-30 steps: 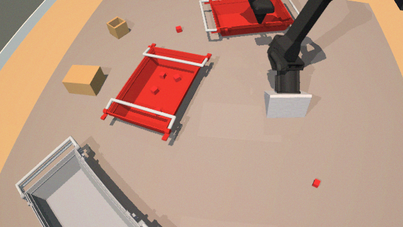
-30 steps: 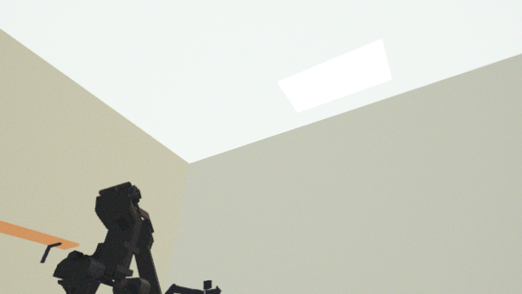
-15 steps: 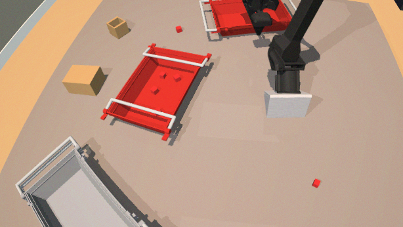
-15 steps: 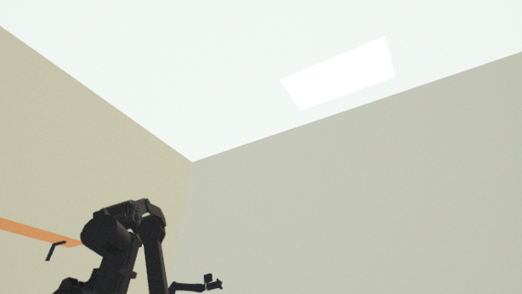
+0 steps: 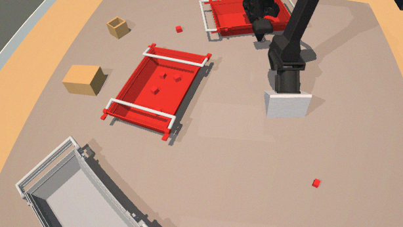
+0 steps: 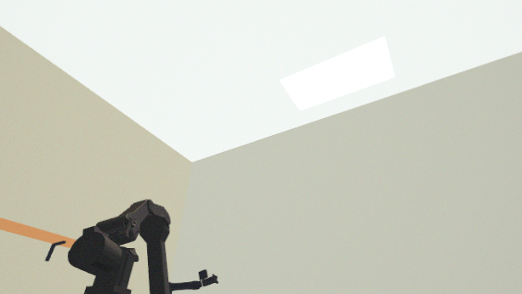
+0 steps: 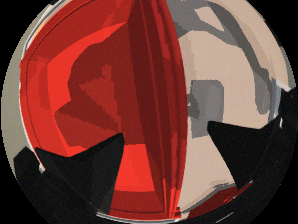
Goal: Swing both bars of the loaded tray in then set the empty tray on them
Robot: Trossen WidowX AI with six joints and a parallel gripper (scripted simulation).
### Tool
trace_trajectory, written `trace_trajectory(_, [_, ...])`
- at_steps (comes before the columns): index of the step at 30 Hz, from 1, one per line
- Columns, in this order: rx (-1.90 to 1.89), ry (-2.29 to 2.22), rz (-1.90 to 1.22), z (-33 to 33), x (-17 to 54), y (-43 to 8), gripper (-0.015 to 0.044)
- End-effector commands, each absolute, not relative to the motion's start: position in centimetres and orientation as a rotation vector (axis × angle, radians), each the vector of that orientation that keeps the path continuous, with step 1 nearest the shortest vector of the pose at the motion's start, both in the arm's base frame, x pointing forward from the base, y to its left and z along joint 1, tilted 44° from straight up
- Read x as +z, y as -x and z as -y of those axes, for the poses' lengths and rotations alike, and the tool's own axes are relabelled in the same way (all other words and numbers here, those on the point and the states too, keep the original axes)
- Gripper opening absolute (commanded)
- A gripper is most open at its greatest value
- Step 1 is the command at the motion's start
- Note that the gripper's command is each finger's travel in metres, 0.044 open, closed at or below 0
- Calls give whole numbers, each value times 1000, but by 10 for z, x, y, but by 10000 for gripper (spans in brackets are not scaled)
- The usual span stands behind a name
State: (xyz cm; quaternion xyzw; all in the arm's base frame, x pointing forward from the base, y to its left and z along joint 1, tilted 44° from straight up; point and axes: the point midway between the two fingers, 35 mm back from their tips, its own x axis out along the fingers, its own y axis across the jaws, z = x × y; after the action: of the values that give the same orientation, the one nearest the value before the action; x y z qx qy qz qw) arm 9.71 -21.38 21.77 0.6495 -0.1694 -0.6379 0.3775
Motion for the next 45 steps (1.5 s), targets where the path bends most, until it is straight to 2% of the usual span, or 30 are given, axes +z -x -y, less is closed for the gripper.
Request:
trace_trajectory(1, [-1629, -1662, 425, 214, 216, -98, 367])
trace_trajectory(10, [-1629, -1662, 425, 214, 216, -98, 235])
trace_trajectory(45, [-1630, -1664, 424, 209, 221, -98, 1])
